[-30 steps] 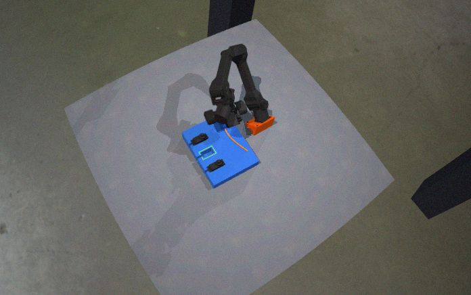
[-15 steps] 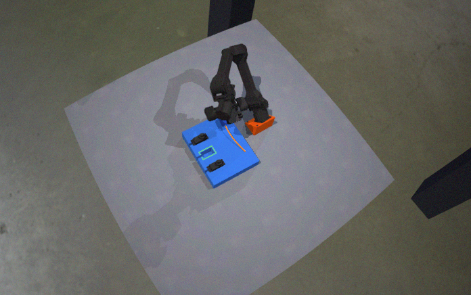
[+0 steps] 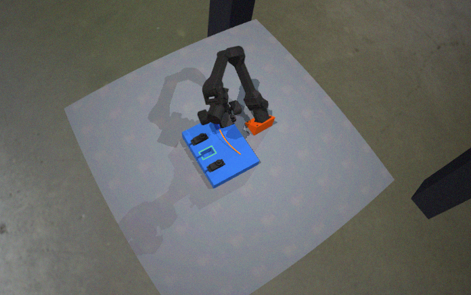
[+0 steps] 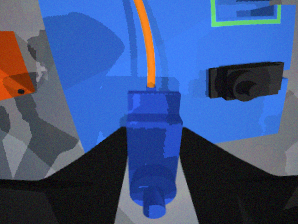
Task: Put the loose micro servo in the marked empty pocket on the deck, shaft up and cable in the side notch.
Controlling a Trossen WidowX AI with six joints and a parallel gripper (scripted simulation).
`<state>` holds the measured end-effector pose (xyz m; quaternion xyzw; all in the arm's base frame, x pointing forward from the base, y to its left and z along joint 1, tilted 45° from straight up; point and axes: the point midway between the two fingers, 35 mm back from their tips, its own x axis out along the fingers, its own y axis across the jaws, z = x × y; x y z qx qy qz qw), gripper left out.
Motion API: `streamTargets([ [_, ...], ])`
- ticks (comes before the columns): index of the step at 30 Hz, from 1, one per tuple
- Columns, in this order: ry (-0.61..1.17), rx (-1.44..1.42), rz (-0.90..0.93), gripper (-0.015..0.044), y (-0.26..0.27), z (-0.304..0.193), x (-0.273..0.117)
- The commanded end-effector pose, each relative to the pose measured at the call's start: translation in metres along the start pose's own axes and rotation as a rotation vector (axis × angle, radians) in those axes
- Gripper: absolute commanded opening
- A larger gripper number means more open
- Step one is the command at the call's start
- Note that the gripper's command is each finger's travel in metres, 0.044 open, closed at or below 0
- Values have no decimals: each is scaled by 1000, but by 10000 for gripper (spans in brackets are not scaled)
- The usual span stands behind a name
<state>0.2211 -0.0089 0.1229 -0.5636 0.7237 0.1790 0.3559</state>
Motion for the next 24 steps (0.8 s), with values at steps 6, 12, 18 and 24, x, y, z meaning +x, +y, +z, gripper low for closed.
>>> streamTargets([
  [6, -4, -2, -8, 0, -1, 29, -2],
  [12, -6, -1, -8, 0, 5, 61, -2],
  [18, -7, -1, -8, 0, 8, 80, -2],
  [24, -7, 82, -8, 0, 8, 80, -2],
])
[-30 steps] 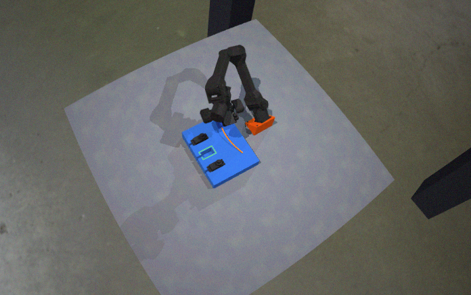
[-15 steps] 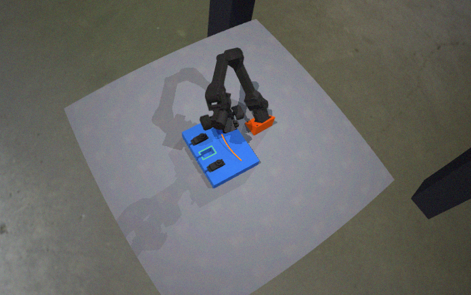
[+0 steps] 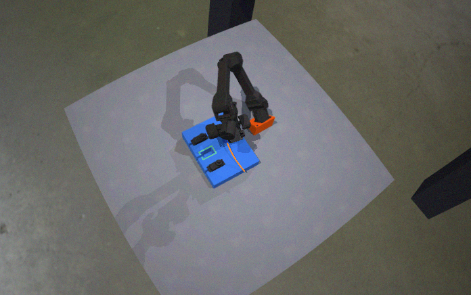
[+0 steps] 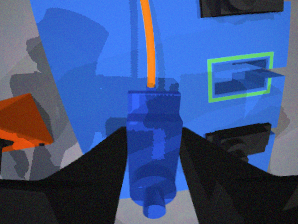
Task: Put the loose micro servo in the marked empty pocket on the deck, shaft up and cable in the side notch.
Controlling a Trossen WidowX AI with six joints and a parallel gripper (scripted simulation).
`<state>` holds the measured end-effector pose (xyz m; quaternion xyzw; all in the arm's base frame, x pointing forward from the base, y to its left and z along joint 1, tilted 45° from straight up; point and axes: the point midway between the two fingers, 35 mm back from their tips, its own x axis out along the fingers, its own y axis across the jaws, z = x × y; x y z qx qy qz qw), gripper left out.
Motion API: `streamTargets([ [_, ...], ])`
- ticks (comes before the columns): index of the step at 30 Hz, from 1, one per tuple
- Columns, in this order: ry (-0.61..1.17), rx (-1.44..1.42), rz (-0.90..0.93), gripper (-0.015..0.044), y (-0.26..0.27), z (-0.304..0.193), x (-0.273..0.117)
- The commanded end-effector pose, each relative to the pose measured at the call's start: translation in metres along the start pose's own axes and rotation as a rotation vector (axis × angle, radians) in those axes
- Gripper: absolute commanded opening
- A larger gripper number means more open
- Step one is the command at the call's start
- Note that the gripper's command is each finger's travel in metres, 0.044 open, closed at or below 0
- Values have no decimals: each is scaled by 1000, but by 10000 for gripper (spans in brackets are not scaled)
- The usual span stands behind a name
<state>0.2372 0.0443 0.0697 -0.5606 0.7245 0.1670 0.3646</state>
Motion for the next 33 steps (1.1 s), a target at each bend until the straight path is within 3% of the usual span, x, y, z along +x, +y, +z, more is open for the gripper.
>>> streamTargets([
  [1, -8, 85, -1, 0, -1, 3, -2],
  [33, -7, 1182, 3, 0, -1, 3, -2],
])
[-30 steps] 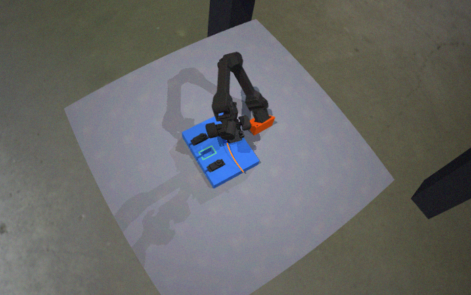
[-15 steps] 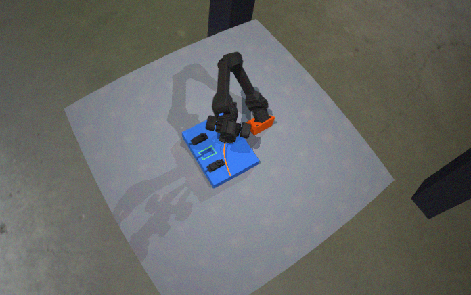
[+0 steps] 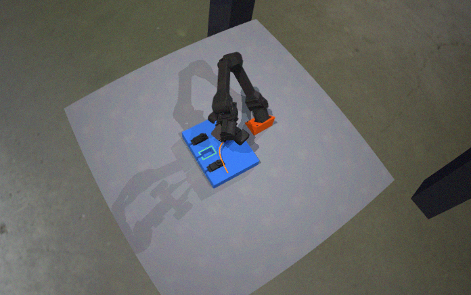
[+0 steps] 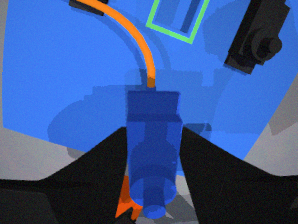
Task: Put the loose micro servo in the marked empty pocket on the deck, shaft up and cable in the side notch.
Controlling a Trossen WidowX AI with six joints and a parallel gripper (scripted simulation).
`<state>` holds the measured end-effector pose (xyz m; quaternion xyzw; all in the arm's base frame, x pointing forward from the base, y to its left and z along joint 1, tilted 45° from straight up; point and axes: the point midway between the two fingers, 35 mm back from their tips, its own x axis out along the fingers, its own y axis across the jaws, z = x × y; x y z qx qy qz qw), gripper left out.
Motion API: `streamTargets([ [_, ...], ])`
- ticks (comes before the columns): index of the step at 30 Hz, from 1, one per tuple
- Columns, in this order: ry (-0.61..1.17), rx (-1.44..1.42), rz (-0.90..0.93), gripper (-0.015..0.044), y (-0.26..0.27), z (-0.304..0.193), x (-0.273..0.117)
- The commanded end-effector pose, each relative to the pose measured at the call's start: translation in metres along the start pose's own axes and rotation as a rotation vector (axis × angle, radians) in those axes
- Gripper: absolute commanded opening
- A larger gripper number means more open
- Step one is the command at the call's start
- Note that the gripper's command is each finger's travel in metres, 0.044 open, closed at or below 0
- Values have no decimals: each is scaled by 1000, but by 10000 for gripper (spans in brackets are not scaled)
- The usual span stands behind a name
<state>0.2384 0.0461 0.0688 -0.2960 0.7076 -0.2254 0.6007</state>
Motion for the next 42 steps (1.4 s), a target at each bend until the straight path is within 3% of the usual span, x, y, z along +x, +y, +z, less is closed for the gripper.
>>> streamTargets([
  [1, -2, 145, 5, 0, 1, 1, -1],
  [6, -1, 293, 5, 0, 1, 1, -1],
  [16, -2, 299, 5, 0, -1, 7, -1],
  [42, -6, 314, 5, 0, -33, 100, -2],
])
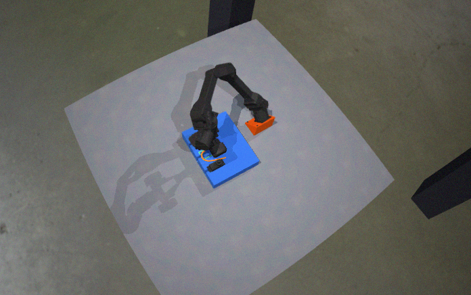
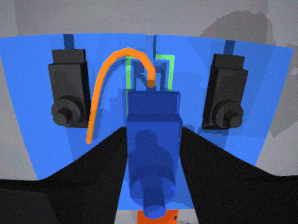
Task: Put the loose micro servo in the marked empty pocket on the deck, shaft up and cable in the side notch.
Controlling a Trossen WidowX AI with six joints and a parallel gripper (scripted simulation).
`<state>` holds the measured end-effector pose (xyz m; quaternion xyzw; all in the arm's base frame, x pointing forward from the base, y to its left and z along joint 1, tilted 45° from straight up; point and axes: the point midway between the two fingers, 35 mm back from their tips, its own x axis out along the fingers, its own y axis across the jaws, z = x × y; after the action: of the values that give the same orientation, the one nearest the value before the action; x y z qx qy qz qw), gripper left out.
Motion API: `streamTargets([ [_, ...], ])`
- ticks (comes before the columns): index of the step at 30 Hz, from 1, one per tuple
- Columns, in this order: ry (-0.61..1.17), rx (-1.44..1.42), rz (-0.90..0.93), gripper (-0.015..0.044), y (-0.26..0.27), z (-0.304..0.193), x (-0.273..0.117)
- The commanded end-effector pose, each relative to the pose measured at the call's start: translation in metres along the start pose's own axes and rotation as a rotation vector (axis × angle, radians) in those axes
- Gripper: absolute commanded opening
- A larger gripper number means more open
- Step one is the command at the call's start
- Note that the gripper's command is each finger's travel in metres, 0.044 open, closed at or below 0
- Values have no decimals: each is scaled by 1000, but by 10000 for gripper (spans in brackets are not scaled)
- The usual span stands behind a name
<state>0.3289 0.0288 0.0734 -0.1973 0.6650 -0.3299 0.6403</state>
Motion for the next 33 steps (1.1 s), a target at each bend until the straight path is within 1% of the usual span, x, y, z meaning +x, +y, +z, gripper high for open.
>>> streamTargets([
  [1, -6, 7, -1, 0, 0, 16, -1],
  [8, -6, 9, -1, 0, 0, 18, 1],
  [20, -7, 9, -2, 0, -1, 19, 18],
  [33, -7, 9, -2, 0, -1, 19, 20],
])
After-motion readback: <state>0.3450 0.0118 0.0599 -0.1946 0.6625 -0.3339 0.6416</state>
